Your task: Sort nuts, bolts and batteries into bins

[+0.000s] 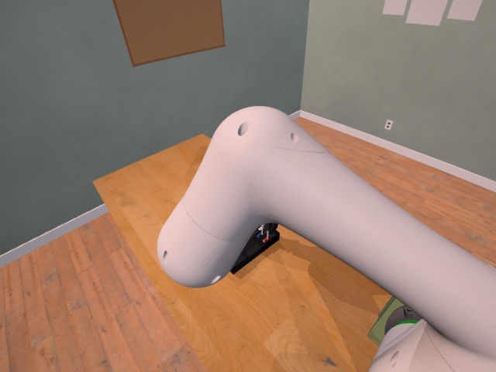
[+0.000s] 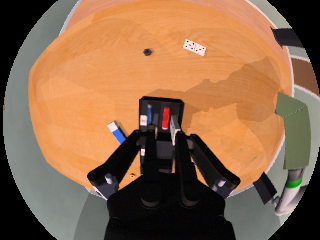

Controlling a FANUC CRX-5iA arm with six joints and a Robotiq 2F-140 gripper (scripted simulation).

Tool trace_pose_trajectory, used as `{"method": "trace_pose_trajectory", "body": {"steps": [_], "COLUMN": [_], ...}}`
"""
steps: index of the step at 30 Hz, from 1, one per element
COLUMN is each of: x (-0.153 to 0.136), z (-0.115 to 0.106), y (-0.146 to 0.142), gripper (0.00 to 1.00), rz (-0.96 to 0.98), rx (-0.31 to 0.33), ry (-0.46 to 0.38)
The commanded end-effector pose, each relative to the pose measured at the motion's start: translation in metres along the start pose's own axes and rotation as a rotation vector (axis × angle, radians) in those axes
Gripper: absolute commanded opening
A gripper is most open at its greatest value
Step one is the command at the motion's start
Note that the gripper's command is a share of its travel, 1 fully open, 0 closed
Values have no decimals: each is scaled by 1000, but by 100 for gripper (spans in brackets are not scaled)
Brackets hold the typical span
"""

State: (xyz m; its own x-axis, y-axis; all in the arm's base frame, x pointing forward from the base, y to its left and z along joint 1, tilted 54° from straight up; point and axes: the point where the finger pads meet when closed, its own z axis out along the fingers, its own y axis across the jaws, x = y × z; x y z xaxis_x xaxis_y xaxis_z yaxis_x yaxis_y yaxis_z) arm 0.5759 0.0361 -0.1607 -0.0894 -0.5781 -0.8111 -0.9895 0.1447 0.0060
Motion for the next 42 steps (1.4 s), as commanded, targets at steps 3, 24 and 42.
{"method": "trace_pose_trajectory", "body": {"steps": [3, 24, 42], "x": [0, 0, 79], "z": [-5, -35, -36], "y": [0, 0, -27], "gripper": [26, 26, 27], "rz": [0, 0, 356], "rx": [0, 0, 0], "ry": [0, 0, 0]}}
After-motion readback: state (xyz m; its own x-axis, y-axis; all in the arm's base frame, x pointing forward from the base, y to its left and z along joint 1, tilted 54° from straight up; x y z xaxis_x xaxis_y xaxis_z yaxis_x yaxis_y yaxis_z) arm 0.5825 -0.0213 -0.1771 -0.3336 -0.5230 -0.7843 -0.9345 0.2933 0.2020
